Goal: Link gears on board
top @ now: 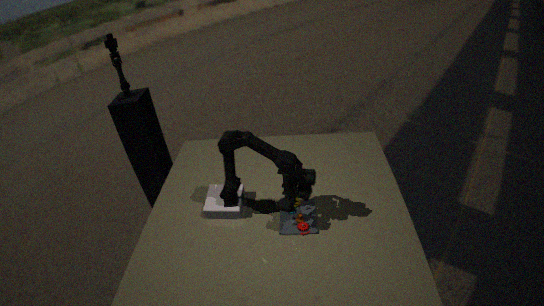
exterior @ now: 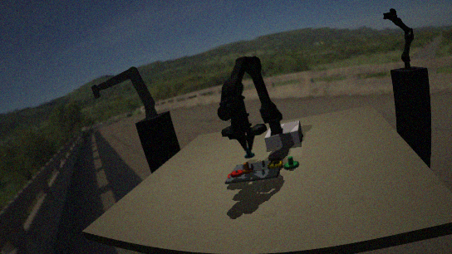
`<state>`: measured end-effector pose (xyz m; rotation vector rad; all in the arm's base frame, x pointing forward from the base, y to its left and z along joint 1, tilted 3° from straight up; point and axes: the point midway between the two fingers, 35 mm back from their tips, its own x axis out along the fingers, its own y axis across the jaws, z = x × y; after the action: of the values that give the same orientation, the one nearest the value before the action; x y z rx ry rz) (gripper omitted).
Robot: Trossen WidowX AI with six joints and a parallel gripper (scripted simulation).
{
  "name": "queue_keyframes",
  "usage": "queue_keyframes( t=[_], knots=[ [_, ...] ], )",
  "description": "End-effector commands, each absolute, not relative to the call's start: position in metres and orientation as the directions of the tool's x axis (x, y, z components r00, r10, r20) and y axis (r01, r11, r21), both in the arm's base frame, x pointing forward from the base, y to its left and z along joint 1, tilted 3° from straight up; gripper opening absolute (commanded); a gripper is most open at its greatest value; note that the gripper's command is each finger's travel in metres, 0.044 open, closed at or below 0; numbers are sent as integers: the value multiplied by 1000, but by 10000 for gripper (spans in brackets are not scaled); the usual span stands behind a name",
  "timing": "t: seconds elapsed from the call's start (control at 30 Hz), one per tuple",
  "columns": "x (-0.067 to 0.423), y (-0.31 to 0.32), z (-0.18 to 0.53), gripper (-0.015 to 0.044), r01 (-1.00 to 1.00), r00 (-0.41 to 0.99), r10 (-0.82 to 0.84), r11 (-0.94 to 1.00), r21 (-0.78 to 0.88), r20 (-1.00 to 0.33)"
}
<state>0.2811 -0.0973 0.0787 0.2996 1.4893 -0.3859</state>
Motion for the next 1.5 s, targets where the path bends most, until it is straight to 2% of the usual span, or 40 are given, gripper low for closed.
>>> queue_keyframes(
  t=[0.0, 0.4, 0.9, 1.13, 1.47],
  knots=[
    [281, -97, 79, 0, 424, 41, -63, 905, -40, -997],
    [282, -97, 78, 0, 416, 41, -63, 908, -41, -997],
    [282, -99, 59, 0, 213, 41, -63, 976, -53, -997],
    [283, -99, 50, 0, 285, 41, -63, 957, -49, -997],
    [283, -100, 35, 0, 518, 41, -63, 855, -33, -997]
  ],
)
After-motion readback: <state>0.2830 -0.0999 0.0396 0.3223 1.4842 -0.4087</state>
